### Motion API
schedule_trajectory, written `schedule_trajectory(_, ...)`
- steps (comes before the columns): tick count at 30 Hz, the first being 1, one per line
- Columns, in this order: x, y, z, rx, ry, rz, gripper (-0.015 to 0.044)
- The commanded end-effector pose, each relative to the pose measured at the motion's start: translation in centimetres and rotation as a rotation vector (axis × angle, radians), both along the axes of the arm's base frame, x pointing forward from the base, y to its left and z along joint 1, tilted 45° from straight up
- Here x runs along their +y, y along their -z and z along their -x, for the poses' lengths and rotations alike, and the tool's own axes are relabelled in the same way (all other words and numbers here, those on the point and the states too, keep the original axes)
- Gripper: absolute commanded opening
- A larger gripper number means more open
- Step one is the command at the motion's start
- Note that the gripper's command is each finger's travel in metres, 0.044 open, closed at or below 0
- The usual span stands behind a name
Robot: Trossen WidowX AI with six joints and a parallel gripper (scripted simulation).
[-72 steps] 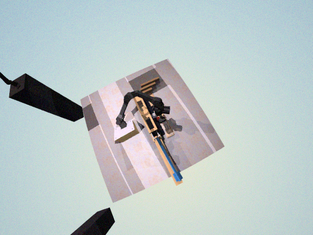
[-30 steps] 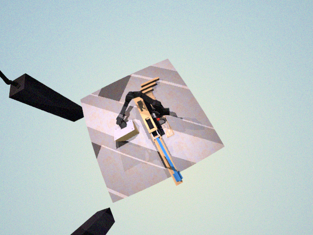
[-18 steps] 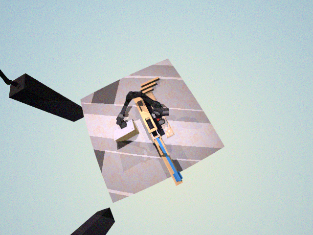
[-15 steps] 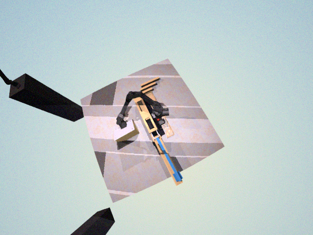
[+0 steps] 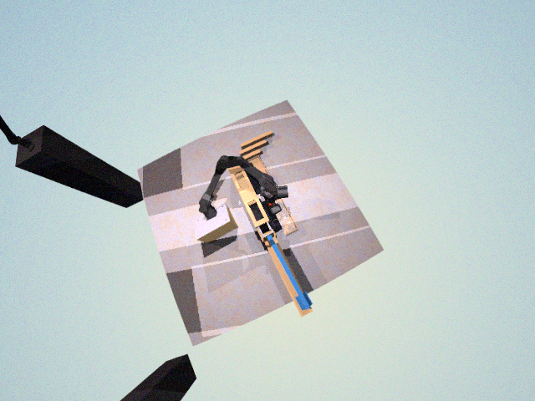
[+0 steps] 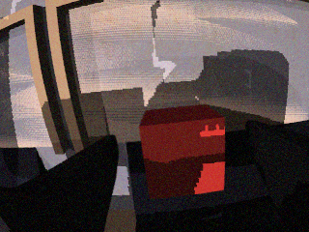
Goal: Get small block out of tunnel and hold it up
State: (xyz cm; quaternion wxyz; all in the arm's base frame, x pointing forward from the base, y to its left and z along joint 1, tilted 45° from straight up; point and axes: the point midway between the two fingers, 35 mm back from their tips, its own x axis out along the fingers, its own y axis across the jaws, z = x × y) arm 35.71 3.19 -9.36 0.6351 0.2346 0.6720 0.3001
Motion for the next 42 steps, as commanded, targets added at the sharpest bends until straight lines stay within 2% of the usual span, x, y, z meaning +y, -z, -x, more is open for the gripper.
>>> schedule_trajectory(1,0.0,0.0,0.0,0.000,-0.002,0.000,0.0230)
schedule_trajectory(4,0.0,0.0,0.0,0.000,-0.002,0.000,0.0151)
schedule_trajectory(11,0.0,0.0,0.0,0.000,-0.002,0.000,0.0105)
schedule_trajectory(15,-0.5,-0.5,-0.2,0.000,-0.001,0.001,0.0000)
schedule_trajectory(42,-9.3,-9.1,-1.6,0.004,0.003,0.007,0.0000)
